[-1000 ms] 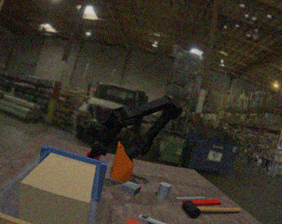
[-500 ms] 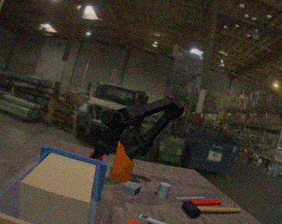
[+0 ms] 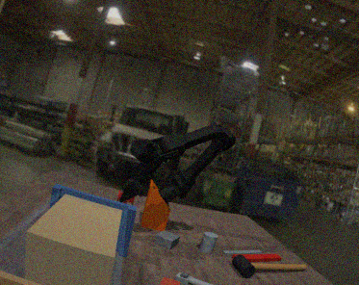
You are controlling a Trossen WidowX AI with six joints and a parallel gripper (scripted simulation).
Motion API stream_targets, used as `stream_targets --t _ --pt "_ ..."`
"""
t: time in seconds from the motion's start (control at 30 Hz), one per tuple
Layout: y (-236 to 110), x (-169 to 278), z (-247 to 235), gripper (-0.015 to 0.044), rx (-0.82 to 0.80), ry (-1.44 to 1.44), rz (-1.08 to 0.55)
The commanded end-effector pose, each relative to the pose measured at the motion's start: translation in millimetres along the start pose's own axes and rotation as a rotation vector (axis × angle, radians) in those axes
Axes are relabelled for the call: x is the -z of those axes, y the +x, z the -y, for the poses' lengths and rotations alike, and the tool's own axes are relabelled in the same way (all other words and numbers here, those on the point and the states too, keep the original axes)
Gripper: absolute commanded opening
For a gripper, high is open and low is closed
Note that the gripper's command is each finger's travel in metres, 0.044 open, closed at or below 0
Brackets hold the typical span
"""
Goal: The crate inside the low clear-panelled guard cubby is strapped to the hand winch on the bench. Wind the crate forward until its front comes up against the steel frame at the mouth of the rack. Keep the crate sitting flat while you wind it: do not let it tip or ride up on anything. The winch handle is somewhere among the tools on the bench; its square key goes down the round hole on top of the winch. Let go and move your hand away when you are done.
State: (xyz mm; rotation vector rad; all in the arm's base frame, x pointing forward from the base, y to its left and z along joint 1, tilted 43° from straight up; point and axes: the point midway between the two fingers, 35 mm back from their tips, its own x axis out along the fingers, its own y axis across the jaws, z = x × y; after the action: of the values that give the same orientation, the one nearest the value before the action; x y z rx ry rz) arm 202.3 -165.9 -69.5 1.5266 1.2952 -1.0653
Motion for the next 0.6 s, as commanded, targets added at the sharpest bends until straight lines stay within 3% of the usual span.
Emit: stream_targets --t 0.0,0.47,0.57 --pt "-0.5 5.6 12.1 0.0 0.019 0.0 -0.009" --pt "-2.1 4.3 17.8 0.0 -0.008 -0.01 -0.004" --pt "-2.2 4.3 17.8 0.0079 -0.009 -0.01 -0.004"
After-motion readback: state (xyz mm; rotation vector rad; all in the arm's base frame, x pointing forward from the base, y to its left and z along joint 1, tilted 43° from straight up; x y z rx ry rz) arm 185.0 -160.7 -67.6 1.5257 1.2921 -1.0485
